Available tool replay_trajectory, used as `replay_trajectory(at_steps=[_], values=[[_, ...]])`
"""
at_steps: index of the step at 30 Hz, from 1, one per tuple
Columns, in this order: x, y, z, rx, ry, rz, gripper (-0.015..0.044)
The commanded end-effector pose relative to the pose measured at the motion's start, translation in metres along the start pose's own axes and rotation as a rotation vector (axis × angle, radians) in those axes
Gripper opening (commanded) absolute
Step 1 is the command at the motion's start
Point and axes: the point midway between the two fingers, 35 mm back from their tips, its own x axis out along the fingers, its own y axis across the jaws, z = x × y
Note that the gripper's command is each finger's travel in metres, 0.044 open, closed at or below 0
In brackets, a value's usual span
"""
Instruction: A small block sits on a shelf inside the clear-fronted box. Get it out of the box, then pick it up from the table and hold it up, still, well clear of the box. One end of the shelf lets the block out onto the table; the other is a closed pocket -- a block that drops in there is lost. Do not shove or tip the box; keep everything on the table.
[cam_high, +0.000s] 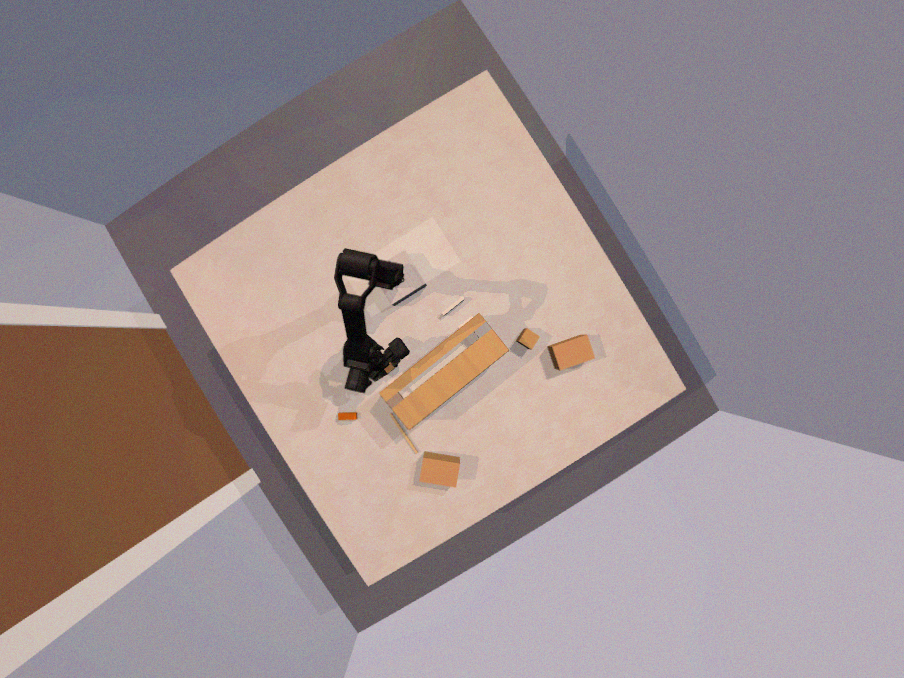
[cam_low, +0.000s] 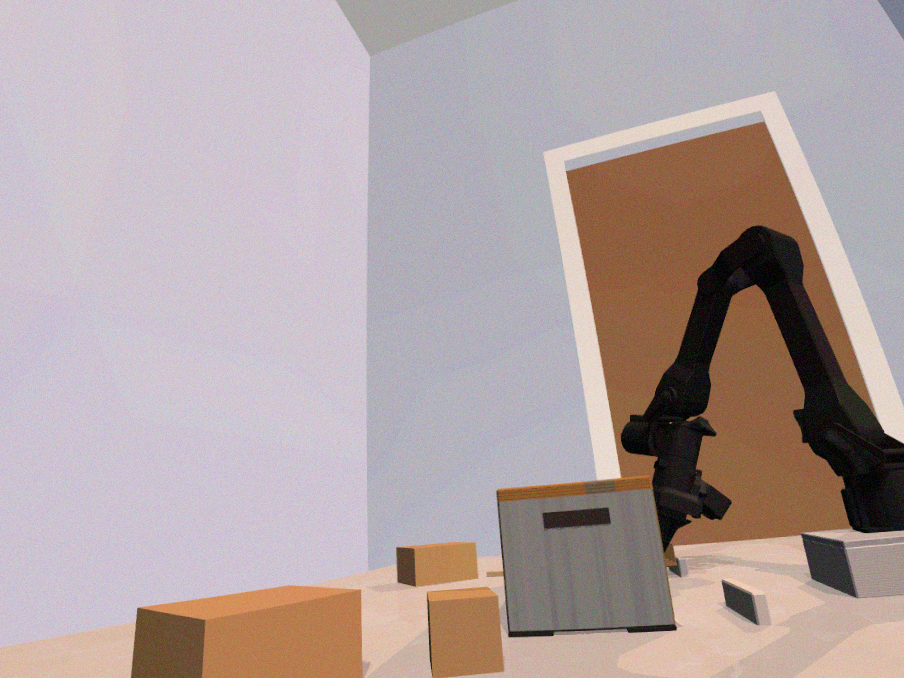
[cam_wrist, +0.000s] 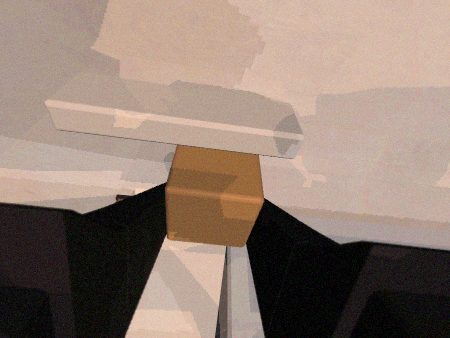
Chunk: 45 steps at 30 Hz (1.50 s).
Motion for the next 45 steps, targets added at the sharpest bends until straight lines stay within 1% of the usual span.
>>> replay_trajectory(at_steps=[1,5,10,22,34,45], values=[[-0.023,0.004,-0.012,-0.007,0.007,0.017,0.0000],[-0.043,0.002,-0.020,-0.008,0.006,0.017,0.0000],[-0.047,0.001,-0.021,0.007,0.004,0.025,0.0000],[-0.092,-0.017,-0.039,0.280,0.009,0.163,0.0000],[-0.139,-0.039,-0.046,0.565,0.090,0.292,0.0000],[-0.142,-0.040,-0.046,0.581,0.097,0.299,0.0000]])
